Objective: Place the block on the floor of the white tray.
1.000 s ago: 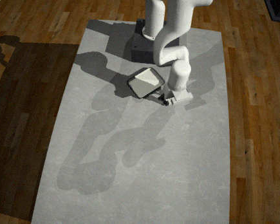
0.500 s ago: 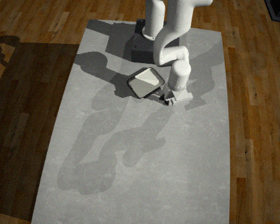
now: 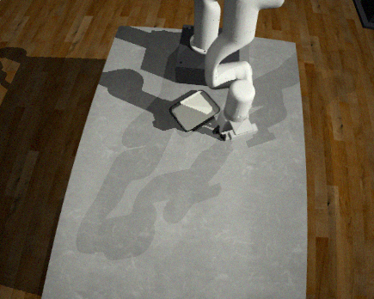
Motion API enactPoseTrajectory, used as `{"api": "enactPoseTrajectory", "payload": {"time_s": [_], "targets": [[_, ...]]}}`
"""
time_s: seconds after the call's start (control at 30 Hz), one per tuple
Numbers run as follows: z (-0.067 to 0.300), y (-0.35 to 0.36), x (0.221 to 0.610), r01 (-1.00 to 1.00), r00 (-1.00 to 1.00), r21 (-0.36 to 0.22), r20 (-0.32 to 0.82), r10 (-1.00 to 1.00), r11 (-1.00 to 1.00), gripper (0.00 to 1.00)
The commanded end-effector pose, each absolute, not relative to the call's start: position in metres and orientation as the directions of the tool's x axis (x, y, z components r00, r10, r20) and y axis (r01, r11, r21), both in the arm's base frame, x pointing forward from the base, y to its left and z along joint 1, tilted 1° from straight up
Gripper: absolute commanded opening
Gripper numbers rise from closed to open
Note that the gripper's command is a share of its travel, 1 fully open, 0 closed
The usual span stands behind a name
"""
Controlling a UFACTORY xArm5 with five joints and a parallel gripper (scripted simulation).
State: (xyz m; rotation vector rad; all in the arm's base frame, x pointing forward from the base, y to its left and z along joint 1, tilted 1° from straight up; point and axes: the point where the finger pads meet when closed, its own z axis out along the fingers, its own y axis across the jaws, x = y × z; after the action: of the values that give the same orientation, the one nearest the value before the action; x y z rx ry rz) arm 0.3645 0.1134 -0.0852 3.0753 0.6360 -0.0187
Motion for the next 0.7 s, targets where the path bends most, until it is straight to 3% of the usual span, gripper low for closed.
{"api": "enactPoseTrajectory", "payload": {"time_s": [0.0, 0.67], "targets": [[-0.0846, 0.1137, 0.3654, 0.397, 0.918, -0.001, -0.01, 0.397, -0.918, 0.0], [-0.081, 0.1137, 0.3655, 0.397, 0.918, -0.001, -0.01, 0.397, -0.918, 0.0]]}}
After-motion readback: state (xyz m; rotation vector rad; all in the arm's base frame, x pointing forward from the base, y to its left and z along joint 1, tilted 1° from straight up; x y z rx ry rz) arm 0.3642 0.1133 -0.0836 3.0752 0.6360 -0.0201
